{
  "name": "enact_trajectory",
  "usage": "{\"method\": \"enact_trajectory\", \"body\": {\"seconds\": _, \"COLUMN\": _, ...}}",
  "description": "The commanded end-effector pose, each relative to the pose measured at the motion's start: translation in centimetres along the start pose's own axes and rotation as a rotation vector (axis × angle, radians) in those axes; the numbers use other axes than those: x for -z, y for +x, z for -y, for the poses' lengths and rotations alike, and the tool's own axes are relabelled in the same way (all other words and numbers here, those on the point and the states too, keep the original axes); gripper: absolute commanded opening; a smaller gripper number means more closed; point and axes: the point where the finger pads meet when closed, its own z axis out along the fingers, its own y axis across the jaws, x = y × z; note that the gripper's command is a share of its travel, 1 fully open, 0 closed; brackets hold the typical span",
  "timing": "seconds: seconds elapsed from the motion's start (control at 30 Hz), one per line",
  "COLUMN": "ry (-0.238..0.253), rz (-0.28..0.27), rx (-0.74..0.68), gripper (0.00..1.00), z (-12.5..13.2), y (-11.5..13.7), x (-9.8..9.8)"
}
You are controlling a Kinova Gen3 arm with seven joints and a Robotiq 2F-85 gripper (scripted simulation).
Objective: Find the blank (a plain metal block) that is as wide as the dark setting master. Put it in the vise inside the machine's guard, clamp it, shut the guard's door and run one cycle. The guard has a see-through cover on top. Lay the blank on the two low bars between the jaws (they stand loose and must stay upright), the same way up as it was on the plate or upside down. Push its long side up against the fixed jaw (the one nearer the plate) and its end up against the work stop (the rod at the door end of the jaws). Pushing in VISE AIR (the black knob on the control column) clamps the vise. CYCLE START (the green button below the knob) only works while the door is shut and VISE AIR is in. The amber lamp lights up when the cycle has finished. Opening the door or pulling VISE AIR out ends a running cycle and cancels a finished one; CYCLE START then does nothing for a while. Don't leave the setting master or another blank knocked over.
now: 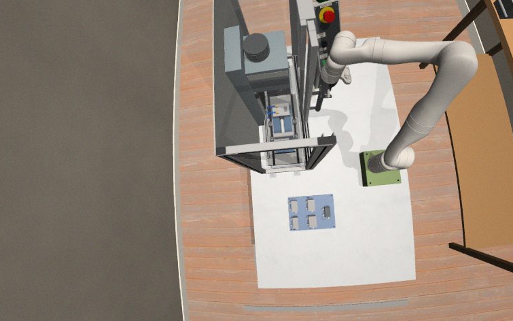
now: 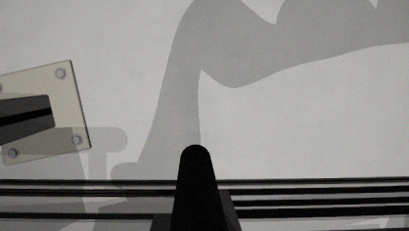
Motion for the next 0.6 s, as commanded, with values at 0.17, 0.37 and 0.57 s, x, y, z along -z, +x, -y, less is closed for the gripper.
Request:
{"method": "enact_trajectory", "body": {"seconds": 0.17, "ry": 0.012, "rz": 0.000, "rx": 0.008, "gripper": 0.39, "z": 0.61, "y": 0.01, "x": 0.11}}
{"method": "enact_trajectory", "body": {"seconds": 0.37, "ry": 0.012, "rz": 0.000, "rx": 0.008, "gripper": 0.39, "z": 0.61, "y": 0.01, "x": 0.11}}
{"method": "enact_trajectory", "body": {"seconds": 0.57, "ry": 0.008, "rz": 0.000, "rx": 0.005, "gripper": 0.39, "z": 0.44, "y": -0.01, "x": 0.09}}
